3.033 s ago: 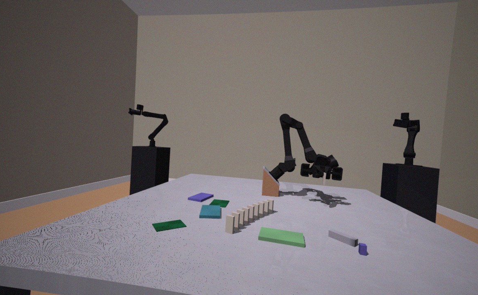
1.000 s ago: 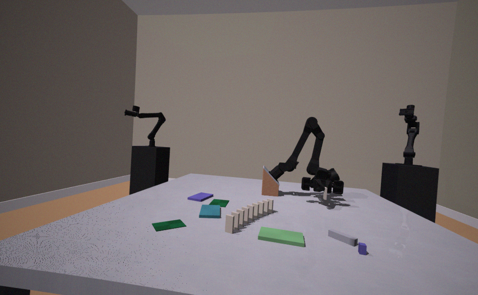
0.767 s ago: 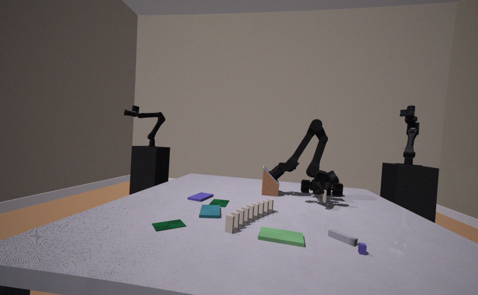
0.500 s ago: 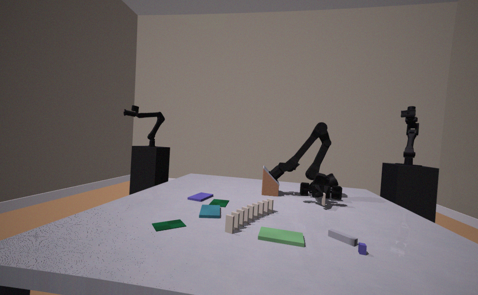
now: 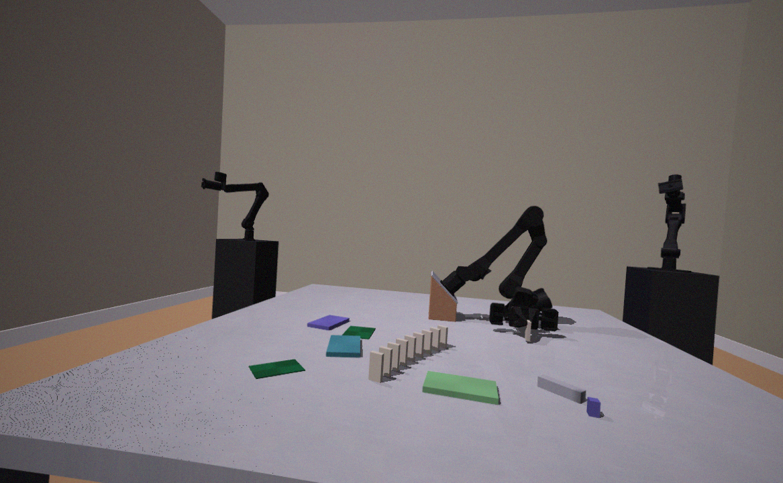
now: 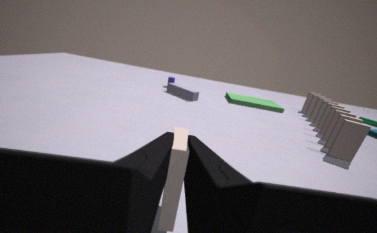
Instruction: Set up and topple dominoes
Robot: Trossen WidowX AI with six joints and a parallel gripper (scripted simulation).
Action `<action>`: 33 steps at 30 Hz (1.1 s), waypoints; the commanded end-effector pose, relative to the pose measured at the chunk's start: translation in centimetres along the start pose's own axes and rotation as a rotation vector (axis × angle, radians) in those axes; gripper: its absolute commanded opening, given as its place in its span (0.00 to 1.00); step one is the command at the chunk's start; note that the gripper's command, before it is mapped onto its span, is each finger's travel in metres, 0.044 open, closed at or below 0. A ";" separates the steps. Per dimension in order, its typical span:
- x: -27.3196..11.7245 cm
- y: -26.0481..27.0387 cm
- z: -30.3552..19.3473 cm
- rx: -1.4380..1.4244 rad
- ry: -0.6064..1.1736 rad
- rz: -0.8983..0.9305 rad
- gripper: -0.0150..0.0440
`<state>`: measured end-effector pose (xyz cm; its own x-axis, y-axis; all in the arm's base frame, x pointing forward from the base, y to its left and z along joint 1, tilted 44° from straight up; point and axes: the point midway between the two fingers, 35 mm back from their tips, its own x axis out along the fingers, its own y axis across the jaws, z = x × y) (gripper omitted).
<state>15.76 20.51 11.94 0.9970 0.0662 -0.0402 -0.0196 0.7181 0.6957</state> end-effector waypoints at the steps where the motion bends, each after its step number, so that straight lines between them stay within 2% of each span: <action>1: 0.0 -0.2 -0.1 -0.003 -0.002 -0.002 0.29; 17: 0.0 -0.2 0.0 -0.003 -0.002 -0.002 1.00; 26: 0.0 0.0 4.5 -0.003 0.000 0.000 1.00; 33: 0.1 0.0 4.7 -0.037 0.002 -0.001 1.00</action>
<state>16.12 17.57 15.30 0.9972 0.0638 -0.0394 -0.0188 0.7212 0.6924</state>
